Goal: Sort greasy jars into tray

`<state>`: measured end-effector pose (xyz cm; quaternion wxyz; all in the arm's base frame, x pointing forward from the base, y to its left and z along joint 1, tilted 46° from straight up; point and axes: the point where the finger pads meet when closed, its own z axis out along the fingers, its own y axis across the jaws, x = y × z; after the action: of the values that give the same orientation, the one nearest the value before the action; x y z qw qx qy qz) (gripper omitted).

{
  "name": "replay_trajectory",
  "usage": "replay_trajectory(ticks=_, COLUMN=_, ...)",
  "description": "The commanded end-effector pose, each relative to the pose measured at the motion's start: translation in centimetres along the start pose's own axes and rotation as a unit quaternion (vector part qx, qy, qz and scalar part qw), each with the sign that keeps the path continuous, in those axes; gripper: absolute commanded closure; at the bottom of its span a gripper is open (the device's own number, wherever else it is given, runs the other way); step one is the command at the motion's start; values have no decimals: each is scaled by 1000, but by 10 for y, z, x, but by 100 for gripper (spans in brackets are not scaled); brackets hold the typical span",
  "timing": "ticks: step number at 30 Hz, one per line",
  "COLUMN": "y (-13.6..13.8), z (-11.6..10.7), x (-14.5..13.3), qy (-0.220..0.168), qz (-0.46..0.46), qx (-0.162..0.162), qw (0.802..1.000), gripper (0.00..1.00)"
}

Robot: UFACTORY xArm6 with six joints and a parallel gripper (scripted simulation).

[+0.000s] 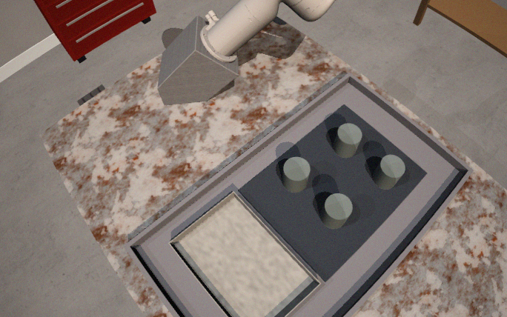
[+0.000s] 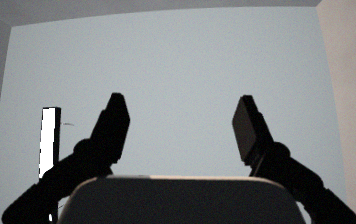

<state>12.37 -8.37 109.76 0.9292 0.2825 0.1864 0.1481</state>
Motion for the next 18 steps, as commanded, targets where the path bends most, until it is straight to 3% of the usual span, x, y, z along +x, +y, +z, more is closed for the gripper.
replay_trajectory(ticks=1, y=-19, z=-26, x=26, qy=-7, qz=-5, qx=7, qw=1000, gripper=0)
replay_trajectory(ticks=18, y=-67, z=-84, x=92, qy=-8, qz=-19, qx=27, qw=999, gripper=0)
